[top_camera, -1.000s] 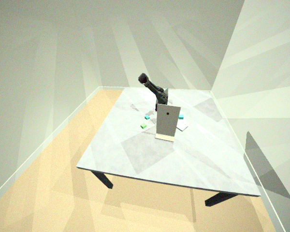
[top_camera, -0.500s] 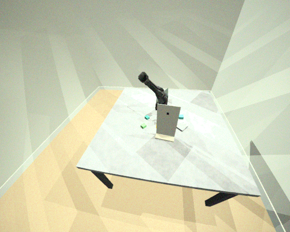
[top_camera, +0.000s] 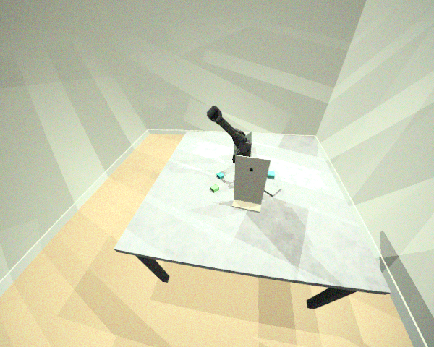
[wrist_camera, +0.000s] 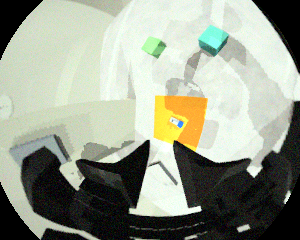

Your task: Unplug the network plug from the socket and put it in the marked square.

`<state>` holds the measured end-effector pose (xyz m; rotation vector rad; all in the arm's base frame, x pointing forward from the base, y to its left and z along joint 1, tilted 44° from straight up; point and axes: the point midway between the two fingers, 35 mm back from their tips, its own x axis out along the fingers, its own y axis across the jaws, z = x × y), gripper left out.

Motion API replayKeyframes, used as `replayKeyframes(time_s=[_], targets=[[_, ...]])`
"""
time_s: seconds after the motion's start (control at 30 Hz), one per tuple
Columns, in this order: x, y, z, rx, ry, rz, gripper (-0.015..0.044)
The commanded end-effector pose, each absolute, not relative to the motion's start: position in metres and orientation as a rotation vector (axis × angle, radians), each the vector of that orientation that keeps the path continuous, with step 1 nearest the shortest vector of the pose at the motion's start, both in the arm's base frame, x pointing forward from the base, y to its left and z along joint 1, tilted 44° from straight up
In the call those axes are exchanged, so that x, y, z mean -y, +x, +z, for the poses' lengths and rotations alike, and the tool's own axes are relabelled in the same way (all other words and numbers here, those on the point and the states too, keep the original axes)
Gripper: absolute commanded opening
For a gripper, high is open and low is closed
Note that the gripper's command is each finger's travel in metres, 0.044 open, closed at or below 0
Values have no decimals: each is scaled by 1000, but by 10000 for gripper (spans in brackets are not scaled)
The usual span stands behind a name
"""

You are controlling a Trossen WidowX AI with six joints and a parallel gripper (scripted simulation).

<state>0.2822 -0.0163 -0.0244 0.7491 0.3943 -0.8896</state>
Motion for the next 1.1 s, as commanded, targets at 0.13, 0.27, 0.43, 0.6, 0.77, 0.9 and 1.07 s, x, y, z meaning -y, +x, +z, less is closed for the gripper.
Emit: replayKeyframes(time_s=[0.13,0.27,0.43,0.6,0.77,0.9,1.07], targets=[[11,284,-16,-382,759,-889,156],[8,283,-13,-381,758,-889,156],[5,282,-8,-380,757,-888,156],[1,281,-4,-379,757,-887,156],[-2,279,1,-377,756,-886,156],[-5,278,4,-376,755,-885,156],[-7,277,4,-388,746,-886,156]])
